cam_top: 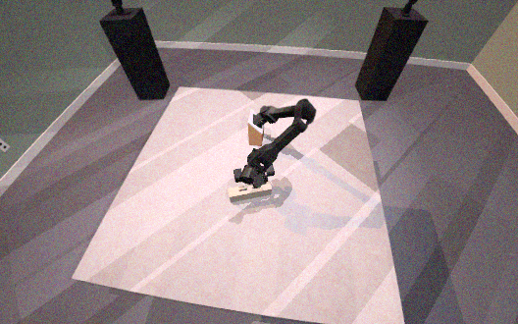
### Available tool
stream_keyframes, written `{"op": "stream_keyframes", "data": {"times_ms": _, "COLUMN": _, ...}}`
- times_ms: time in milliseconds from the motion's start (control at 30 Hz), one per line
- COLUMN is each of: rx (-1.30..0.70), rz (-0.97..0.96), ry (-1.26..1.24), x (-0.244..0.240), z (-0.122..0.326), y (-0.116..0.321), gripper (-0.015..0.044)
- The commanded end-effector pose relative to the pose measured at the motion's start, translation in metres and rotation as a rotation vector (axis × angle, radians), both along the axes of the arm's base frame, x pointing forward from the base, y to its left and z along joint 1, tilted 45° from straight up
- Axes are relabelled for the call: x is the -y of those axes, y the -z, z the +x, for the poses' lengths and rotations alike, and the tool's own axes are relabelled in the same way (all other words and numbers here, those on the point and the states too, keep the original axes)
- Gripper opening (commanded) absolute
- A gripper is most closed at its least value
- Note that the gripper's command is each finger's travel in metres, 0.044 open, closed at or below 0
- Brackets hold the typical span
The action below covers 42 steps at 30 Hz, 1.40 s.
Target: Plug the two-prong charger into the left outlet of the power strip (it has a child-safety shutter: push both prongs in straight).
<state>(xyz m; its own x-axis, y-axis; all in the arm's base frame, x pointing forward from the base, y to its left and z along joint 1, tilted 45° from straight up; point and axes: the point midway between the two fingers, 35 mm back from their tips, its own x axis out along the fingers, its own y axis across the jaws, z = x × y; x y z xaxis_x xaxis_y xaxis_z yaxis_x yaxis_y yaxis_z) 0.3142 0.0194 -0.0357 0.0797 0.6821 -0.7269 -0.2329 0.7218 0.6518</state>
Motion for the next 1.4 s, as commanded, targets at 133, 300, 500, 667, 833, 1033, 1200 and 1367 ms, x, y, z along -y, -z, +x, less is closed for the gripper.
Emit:
{"op": "stream_keyframes", "data": {"times_ms": 133, "rx": -0.001, "rz": 0.005, "ry": 0.005, "x": 0.000, "z": 0.003, "y": -0.001, "gripper": 0.0000}}
{"op": "stream_keyframes", "data": {"times_ms": 300, "rx": -0.001, "rz": 0.005, "ry": 0.005, "x": 0.000, "z": 0.005, "y": -0.002, "gripper": 0.0000}}
{"op": "stream_keyframes", "data": {"times_ms": 500, "rx": -0.001, "rz": 0.005, "ry": 0.005, "x": 0.000, "z": 0.007, "y": -0.003, "gripper": 0.0000}}
{"op": "stream_keyframes", "data": {"times_ms": 667, "rx": -0.001, "rz": 0.005, "ry": 0.005, "x": -0.001, "z": 0.008, "y": -0.003, "gripper": 0.0000}}
{"op": "stream_keyframes", "data": {"times_ms": 833, "rx": -0.001, "rz": 0.005, "ry": 0.005, "x": -0.001, "z": 0.009, "y": -0.003, "gripper": 0.0000}}
{"op": "stream_keyframes", "data": {"times_ms": 1033, "rx": -0.001, "rz": 0.005, "ry": 0.005, "x": -0.001, "z": 0.011, "y": -0.004, "gripper": 0.0000}}
{"op": "stream_keyframes", "data": {"times_ms": 1200, "rx": -0.001, "rz": 0.005, "ry": 0.005, "x": -0.001, "z": 0.013, "y": -0.004, "gripper": 0.0000}}
{"op": "stream_keyframes", "data": {"times_ms": 1367, "rx": -0.001, "rz": 0.005, "ry": 0.005, "x": -0.001, "z": 0.015, "y": -0.005, "gripper": 0.0000}}
